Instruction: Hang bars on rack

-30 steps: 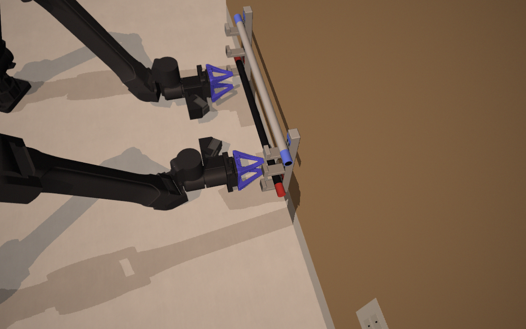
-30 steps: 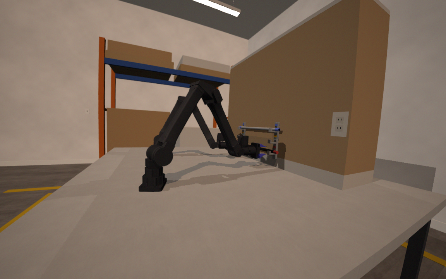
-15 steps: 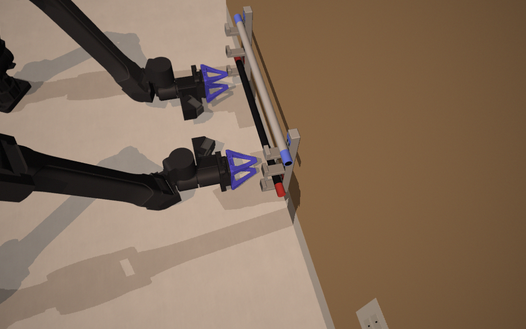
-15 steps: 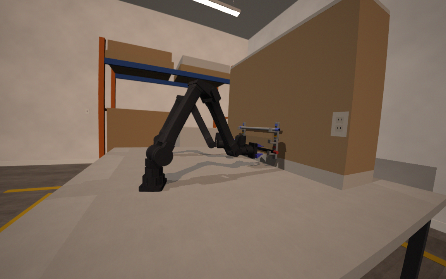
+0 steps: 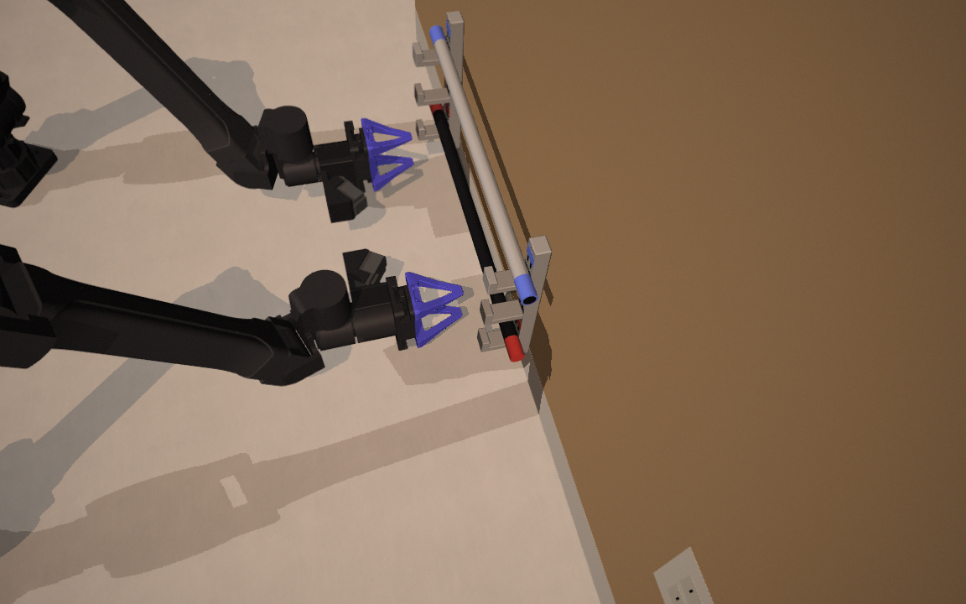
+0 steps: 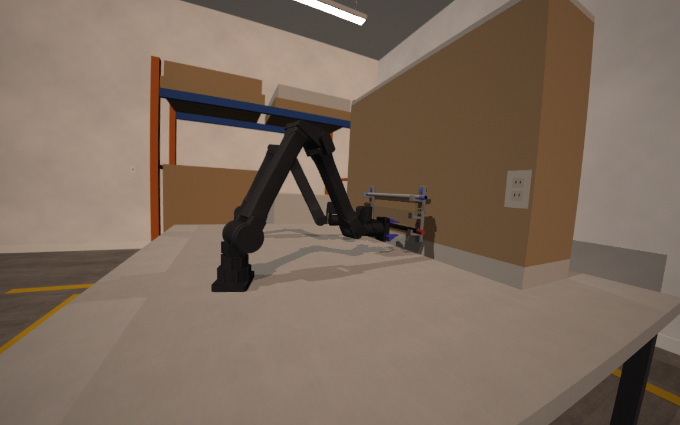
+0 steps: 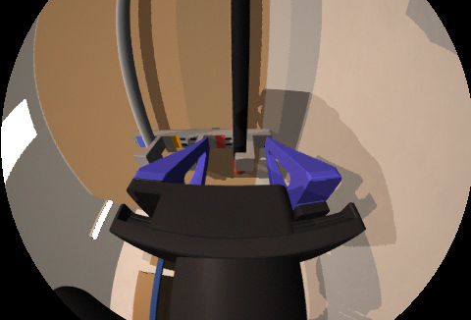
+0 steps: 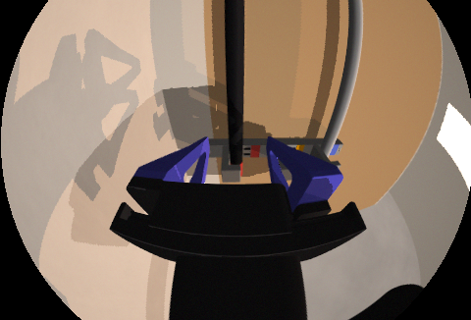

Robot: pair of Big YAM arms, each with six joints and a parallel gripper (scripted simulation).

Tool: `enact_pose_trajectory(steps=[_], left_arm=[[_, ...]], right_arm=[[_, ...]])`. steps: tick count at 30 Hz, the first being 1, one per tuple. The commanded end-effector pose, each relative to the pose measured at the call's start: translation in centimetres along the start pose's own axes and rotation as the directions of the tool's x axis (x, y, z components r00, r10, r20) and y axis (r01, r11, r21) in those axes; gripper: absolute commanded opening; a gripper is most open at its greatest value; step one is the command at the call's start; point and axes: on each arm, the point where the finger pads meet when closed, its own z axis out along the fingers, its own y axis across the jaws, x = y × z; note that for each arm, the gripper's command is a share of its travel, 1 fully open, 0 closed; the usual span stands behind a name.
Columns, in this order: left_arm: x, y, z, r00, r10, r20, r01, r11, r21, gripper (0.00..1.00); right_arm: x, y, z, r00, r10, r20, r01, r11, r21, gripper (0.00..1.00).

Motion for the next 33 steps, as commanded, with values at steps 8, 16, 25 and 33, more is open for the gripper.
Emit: enact_pose_trajectory(steps=[8, 16, 25, 33], left_arm=[[-0.79, 3.35, -0.06, 1.0, -0.017, 0.009, 0.018, 0.998, -0.067, 0.64], [-0.79, 3.35, -0.16, 1.0, -0.017, 0.009, 0.018, 0.998, -0.067, 0.69], [-0.79, 3.35, -0.31, 1.0, -0.017, 0.009, 0.018, 0.998, -0.067, 0.76], [-0.79, 3.35, -0.41, 1.0, -0.017, 0.009, 0.018, 0.998, -0.067, 0.81]], right_arm=[[-1.02, -3.06, -0.36, 1.0, 0.016, 0.012, -0.016, 0.998, 0.064, 0.66], [-1.01, -3.06, -0.46, 1.0, 0.016, 0.012, -0.016, 0.998, 0.064, 0.71], [-1.01, -3.06, -0.61, 1.0, 0.016, 0.012, -0.016, 0.998, 0.064, 0.78], [-1.01, -3.06, -0.71, 1.0, 0.016, 0.012, -0.016, 0.998, 0.064, 0.82]])
